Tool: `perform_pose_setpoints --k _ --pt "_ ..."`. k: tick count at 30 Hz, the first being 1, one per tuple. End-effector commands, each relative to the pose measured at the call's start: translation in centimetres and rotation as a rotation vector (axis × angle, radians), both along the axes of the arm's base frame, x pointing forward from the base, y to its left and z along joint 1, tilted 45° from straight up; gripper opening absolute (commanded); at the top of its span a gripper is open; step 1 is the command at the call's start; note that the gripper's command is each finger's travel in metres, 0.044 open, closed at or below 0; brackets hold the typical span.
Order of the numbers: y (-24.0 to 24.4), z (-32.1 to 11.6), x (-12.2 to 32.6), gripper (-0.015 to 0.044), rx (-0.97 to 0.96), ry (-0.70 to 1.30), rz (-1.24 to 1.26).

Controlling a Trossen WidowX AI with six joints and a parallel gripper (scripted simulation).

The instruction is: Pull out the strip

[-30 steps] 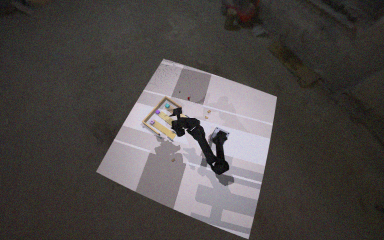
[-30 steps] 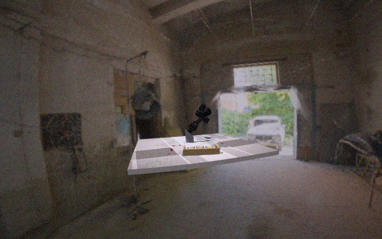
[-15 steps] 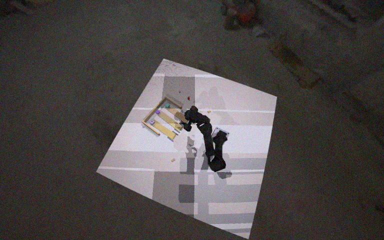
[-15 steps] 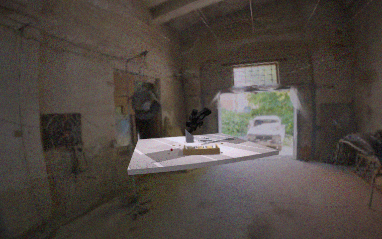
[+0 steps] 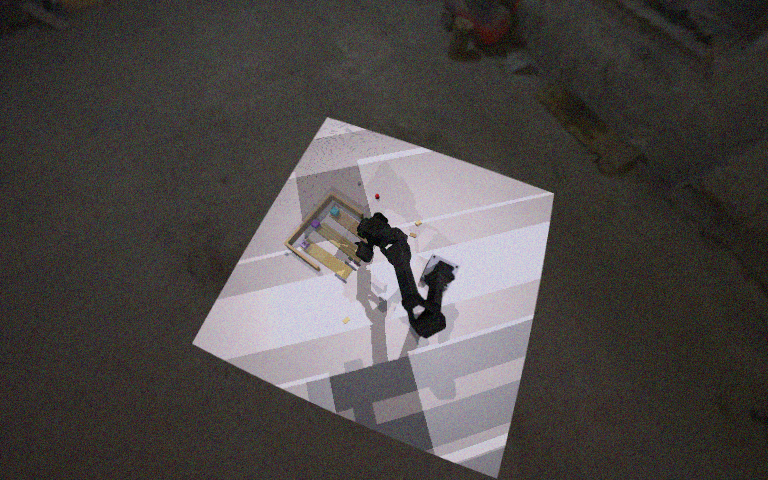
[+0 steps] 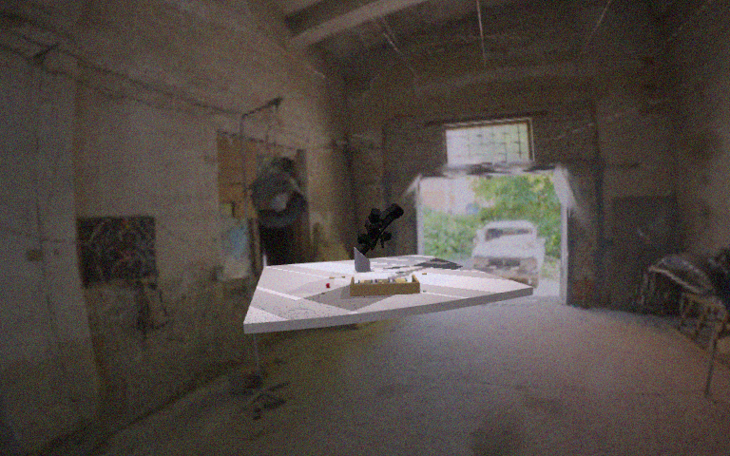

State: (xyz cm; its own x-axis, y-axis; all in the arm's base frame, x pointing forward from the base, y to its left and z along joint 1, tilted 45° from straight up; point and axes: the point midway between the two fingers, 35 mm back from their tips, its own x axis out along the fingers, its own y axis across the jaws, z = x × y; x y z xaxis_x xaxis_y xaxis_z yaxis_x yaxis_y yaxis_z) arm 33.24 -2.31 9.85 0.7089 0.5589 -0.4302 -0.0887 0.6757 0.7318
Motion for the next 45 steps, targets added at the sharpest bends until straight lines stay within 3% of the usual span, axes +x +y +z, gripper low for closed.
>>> perform_pose_setpoints --k 1,8,18,45 --pt "2.1 0.3 2.2 0.0164 -0.003 0.104 0.079" --pt "7.9 0.6 4.7 0.0000 -0.021 0.333 0.256" --pt "14.7 1.2 4.9 0.0000 -0.032 0.679 0.440" --pt "17.0 -1.0 4.9 0.0000 -0.033 0.685 0.443"
